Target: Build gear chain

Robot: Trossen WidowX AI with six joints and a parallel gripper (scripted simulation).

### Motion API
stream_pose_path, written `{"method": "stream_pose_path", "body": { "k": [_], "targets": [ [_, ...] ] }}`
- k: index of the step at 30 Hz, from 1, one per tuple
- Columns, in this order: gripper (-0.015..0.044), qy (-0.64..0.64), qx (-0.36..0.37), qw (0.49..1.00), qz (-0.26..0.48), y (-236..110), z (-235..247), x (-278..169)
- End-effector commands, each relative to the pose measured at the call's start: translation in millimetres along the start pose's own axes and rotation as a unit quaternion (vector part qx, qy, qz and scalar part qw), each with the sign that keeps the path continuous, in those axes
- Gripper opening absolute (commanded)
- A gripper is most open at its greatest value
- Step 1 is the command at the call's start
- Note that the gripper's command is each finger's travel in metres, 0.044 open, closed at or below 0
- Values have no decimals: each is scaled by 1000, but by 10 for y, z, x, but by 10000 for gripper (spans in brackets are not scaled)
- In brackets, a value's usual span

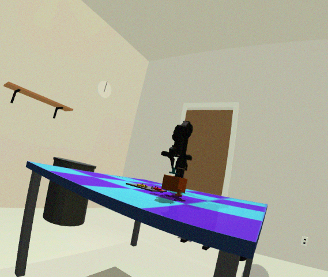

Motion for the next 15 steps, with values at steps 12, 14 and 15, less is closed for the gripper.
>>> {"method": "stream_pose_path", "body": {
  "k": [12,14,15],
  "targets": [
    [0,-1,1,1000,-3,167,-187,316],
    [0,-1,1,1000,-3,193,-216,356],
    [0,-1,1,1000,-3,206,-232,376]
  ]
}}
Point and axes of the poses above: the point midway between the two fingers, 35 mm back from their tips, its own y axis out along the fingers, its own z axis across the jaws, x = y × z, the point moved 9 cm from there along -y, back along the fingers, and after that the axes turned 11 degrees about y, right-handed, at the moved point
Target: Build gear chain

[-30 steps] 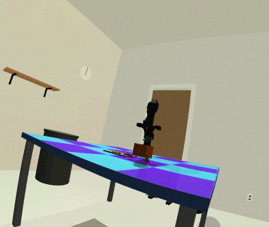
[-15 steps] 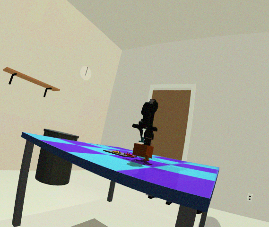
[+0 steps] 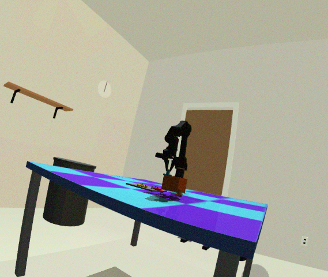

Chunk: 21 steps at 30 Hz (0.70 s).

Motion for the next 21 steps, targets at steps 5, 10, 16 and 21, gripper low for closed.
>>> {"method": "stream_pose_path", "body": {
  "k": [5,10,16,21],
  "targets": [
    [0,-1,1,1000,-2,95,-117,160],
    [0,-1,1,1000,-3,166,-202,253],
    [0,-1,0,1000,-3,255,-311,359],
    [0,-2,0,1000,-3,332,-407,443]
  ]
}}
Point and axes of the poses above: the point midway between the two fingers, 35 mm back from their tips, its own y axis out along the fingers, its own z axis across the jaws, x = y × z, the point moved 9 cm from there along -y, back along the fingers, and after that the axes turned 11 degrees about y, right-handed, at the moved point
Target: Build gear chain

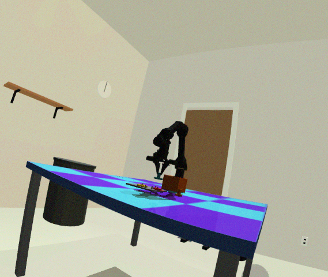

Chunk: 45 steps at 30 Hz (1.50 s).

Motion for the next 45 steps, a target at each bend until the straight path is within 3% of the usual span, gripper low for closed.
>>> {"method": "stream_pose_path", "body": {
  "k": [1,31,45],
  "targets": [
    [0,0,1,1000,-2,49,-71,71],
    [0,-2,0,1000,-3,144,-205,170],
    [0,-83,0,997,-3,315,-206,165]
  ]
}}
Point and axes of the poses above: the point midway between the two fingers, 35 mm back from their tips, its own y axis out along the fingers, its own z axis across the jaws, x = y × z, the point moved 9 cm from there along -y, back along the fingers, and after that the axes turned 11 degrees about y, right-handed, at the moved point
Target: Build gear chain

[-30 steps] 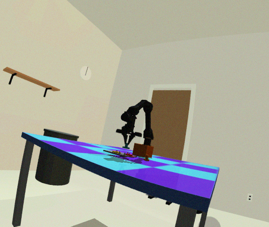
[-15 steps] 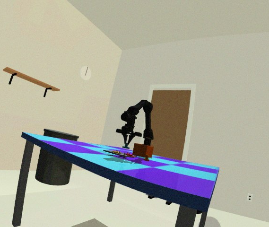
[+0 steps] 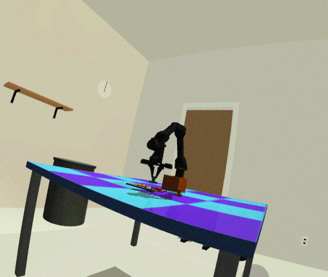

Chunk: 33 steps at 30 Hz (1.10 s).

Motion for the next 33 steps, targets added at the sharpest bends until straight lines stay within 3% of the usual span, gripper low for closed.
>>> {"method": "stream_pose_path", "body": {
  "k": [1,23,33],
  "targets": [
    [0,-13,1,1000,2,66,-2,-4],
    [0,165,0,986,2,304,-3,-8],
    [0,111,1,994,2,331,0,3]
  ]
}}
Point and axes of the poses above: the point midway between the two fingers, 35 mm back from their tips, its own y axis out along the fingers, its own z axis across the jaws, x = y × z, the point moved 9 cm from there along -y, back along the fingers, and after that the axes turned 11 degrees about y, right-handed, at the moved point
